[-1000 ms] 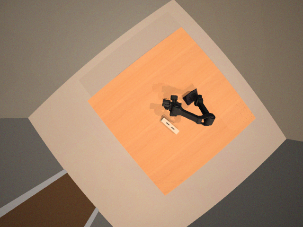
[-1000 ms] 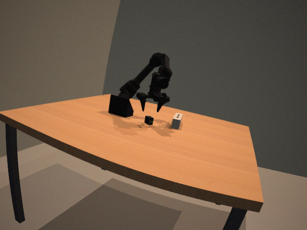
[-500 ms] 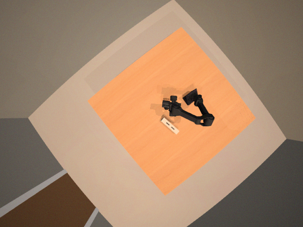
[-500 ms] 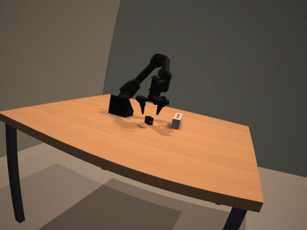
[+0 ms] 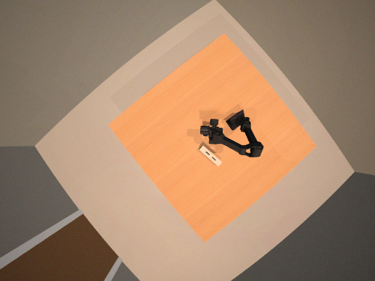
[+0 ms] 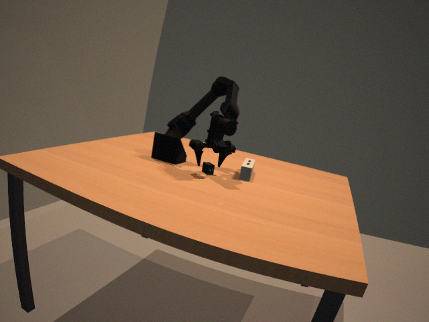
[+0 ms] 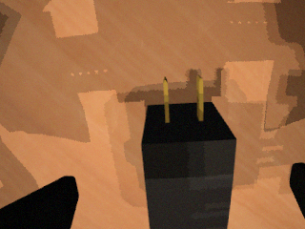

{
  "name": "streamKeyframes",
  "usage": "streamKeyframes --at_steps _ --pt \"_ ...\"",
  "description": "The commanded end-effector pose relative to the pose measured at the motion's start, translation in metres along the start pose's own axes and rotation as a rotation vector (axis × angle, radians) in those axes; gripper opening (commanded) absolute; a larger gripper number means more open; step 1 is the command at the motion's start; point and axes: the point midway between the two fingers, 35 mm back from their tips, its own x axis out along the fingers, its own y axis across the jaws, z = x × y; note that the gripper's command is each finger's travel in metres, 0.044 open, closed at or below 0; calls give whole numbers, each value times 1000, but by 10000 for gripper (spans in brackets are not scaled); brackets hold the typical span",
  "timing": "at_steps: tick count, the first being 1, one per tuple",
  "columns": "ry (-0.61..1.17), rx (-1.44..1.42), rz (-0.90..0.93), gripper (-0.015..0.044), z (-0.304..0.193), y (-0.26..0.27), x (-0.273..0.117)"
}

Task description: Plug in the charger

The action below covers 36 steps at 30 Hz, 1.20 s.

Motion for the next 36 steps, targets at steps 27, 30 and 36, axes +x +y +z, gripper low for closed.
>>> streamKeyframes --at_steps 27,30,36 --pt "4 0 1 112 -1 0 20" --pt "4 0 1 92 -1 0 20" --pt "4 2 0 0 0 0 5"
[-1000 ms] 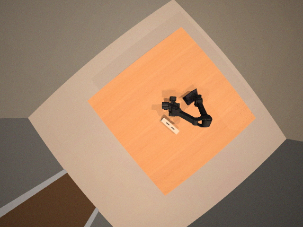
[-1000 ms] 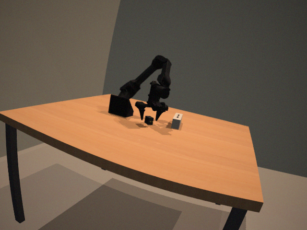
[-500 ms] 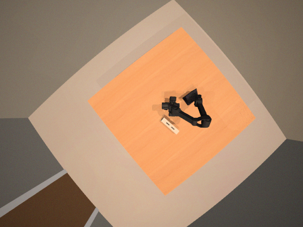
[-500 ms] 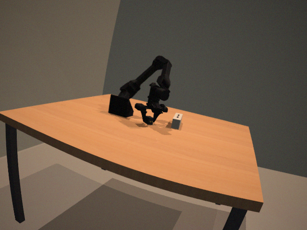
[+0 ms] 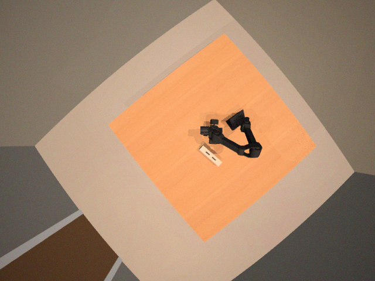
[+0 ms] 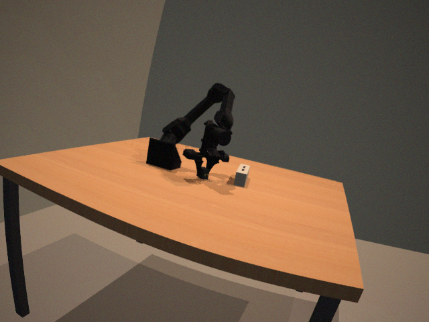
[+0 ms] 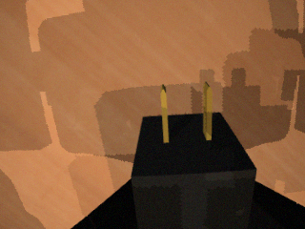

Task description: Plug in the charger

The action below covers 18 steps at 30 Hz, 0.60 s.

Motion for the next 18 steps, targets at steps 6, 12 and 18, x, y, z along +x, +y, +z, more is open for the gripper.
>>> streamKeyframes --at_steps 6,12,18 --pt "-9 -2 -1 0 -1 -1 -36" --pt "-7 -2 0 0 -4 -1 -52" --pt "-11 -50 -10 0 -7 6 -49"
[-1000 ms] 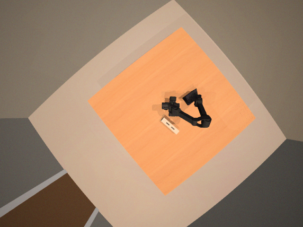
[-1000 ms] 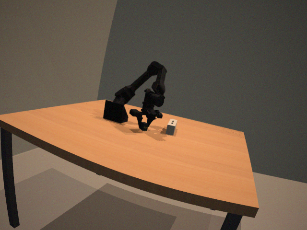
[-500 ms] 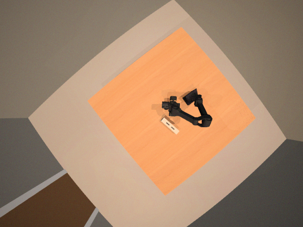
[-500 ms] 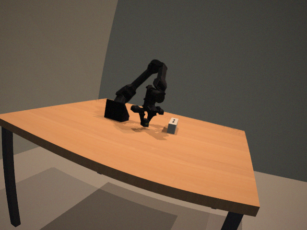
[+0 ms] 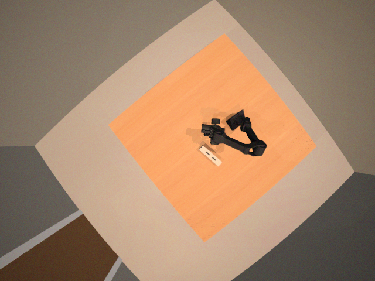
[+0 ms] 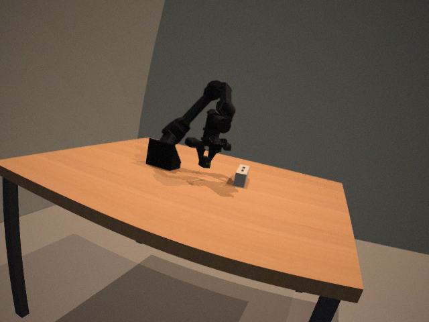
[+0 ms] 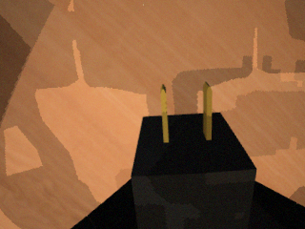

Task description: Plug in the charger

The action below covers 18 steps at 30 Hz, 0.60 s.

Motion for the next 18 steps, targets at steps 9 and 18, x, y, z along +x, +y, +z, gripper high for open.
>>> streamKeyframes --at_steps 9,18 --pt "-13 -134 -25 0 -7 20 5" --pt "-19 -239 -40 0 -14 35 11"
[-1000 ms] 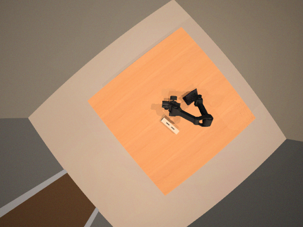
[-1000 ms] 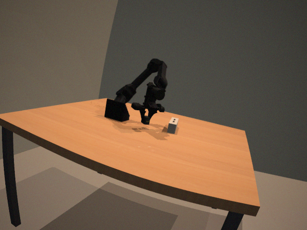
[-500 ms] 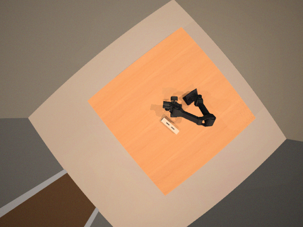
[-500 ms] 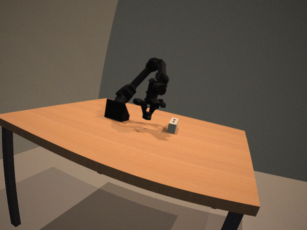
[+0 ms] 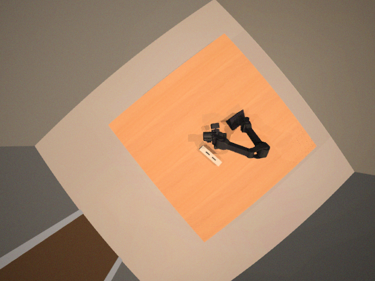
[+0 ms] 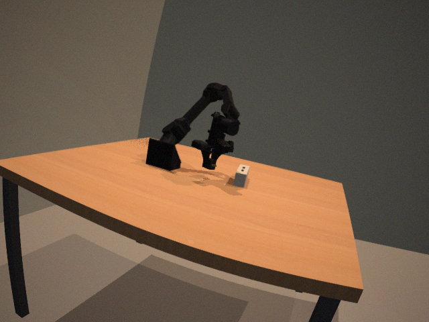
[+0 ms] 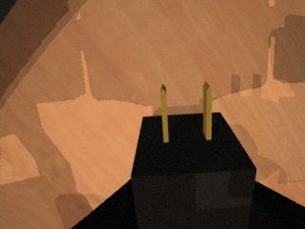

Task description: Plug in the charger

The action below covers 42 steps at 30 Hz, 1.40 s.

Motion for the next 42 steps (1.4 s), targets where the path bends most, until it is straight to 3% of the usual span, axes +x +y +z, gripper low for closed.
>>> streamKeyframes --at_steps 1,42 --pt "-7 -49 -3 0 -2 8 2" --pt "-10 -544 -20 0 -39 78 29"
